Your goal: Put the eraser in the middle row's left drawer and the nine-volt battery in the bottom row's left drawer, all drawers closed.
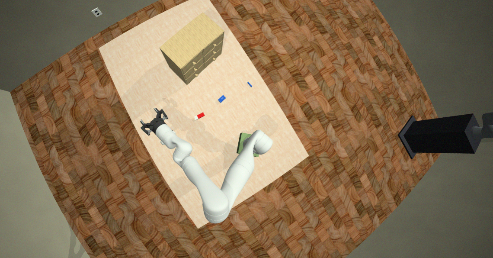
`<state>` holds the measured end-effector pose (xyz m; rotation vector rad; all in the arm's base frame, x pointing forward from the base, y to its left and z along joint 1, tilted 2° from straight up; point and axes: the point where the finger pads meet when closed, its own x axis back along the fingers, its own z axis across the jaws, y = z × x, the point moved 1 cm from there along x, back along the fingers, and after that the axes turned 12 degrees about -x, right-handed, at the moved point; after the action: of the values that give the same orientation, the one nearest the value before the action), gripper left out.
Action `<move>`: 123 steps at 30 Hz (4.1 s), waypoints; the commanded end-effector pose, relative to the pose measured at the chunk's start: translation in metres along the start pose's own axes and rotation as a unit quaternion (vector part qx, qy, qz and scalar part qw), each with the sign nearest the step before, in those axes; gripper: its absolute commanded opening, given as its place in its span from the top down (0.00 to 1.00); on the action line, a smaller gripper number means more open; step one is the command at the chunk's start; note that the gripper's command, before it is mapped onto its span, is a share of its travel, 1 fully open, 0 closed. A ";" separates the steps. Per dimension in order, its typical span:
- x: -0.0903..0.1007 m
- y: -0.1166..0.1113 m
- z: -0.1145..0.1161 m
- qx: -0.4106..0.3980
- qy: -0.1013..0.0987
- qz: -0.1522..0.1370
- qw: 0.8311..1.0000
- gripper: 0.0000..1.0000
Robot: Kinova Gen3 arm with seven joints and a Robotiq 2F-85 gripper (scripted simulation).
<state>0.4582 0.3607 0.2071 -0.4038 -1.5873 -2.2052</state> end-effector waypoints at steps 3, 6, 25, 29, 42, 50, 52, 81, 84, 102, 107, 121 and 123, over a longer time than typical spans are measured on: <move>0.008 0.029 -0.005 -0.008 -0.021 0.023 0.999 0.00; 0.014 0.046 -0.018 -0.005 -0.043 0.043 0.998 0.00; 0.078 0.130 -0.137 0.000 -0.157 0.191 0.969 0.00; 0.099 0.141 -0.170 -0.003 -0.177 0.232 0.956 0.00; 0.159 0.153 -0.252 -0.018 -0.212 0.341 0.916 0.00; 0.188 0.153 -0.284 -0.028 -0.221 0.389 0.894 0.00; 0.197 0.153 -0.293 -0.031 -0.222 0.403 0.887 0.00; 0.236 0.149 -0.330 -0.047 -0.225 0.465 0.855 0.00; 0.236 0.149 -0.330 -0.047 -0.225 0.465 0.855 0.00; 0.236 0.149 -0.331 -0.044 -0.223 0.466 0.855 0.00; 0.223 0.143 -0.338 -0.010 -0.207 0.477 0.854 0.00; 0.178 0.127 -0.342 0.061 -0.165 0.490 0.854 0.00; 0.178 0.127 -0.342 0.061 -0.165 0.490 0.854 0.00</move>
<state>0.3520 -0.0481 0.2884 -1.3342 -1.2202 -1.3087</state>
